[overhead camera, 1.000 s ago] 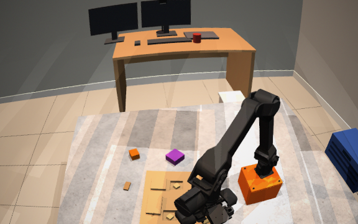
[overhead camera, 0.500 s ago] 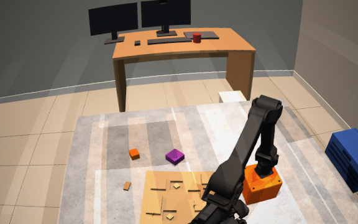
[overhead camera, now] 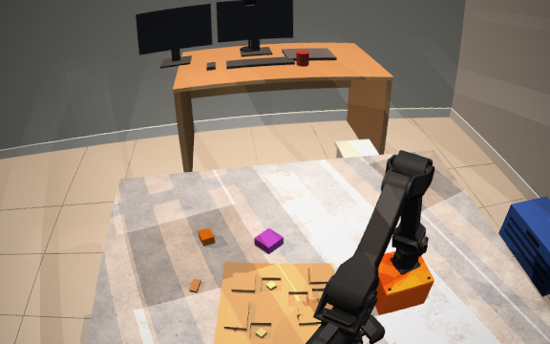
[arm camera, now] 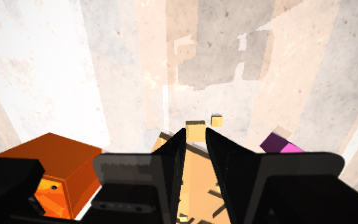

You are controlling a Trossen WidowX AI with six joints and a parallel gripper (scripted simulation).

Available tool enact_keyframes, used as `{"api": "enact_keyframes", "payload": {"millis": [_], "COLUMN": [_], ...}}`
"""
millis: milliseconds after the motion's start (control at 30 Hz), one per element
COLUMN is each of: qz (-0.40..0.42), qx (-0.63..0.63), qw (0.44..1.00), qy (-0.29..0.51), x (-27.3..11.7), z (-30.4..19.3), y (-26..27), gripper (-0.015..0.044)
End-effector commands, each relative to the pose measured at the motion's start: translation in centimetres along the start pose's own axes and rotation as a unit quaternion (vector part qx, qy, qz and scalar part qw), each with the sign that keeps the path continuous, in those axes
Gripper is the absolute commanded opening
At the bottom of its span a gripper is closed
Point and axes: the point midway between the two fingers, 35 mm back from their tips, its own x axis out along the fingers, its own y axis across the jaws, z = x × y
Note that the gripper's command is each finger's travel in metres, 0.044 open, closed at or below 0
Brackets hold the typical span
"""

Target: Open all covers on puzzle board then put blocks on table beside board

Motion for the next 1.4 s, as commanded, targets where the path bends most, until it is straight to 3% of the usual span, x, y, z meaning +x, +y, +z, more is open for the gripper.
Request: {"api": "enact_keyframes", "payload": {"millis": [0, 1367], "qz": [0.005, 0.005], "qx": [0.001, 0.001], "qw": [1.000, 1.000], "qy": [0.004, 0.005], "x": [1.0, 7.7], "z": [-0.1, -0.2], "y": [0.1, 0.2], "gripper": [0.0080, 0.0080]}}
